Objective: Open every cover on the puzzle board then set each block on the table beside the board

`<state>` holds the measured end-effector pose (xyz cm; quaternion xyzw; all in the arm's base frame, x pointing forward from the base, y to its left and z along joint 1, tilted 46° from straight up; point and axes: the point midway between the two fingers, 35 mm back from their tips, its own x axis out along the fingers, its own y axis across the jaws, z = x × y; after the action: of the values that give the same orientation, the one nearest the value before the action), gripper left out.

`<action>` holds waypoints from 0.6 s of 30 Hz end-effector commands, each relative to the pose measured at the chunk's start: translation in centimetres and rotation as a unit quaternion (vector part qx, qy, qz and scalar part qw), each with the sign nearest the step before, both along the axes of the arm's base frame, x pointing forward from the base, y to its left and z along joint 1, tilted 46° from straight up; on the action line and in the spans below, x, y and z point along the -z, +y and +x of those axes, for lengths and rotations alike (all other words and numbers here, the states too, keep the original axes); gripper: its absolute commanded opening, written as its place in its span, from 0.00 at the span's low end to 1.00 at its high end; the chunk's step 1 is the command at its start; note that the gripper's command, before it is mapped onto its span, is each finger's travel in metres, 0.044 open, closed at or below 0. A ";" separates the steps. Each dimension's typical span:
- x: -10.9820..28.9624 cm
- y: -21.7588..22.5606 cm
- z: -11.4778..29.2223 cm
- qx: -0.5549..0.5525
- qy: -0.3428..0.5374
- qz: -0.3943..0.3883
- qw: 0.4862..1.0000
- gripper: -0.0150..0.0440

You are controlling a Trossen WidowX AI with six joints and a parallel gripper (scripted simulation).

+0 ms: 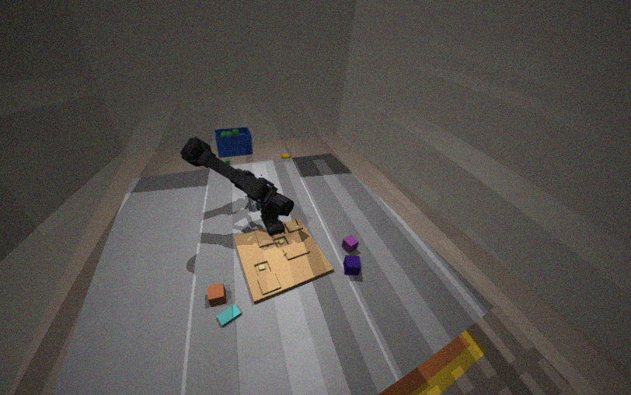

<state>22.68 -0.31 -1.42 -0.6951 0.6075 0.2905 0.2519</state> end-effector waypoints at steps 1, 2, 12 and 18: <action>-0.2 -0.6 -0.5 0.000 0.006 -0.005 1.000 0.25; -0.2 -0.6 -0.5 0.000 0.006 -0.005 1.000 0.25; -1.0 0.3 -0.5 0.000 0.006 -0.003 1.000 0.25; -1.5 0.9 -0.5 0.000 0.006 -0.003 1.000 0.25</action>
<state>22.09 0.27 -0.18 -0.6952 0.6095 0.2937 0.2428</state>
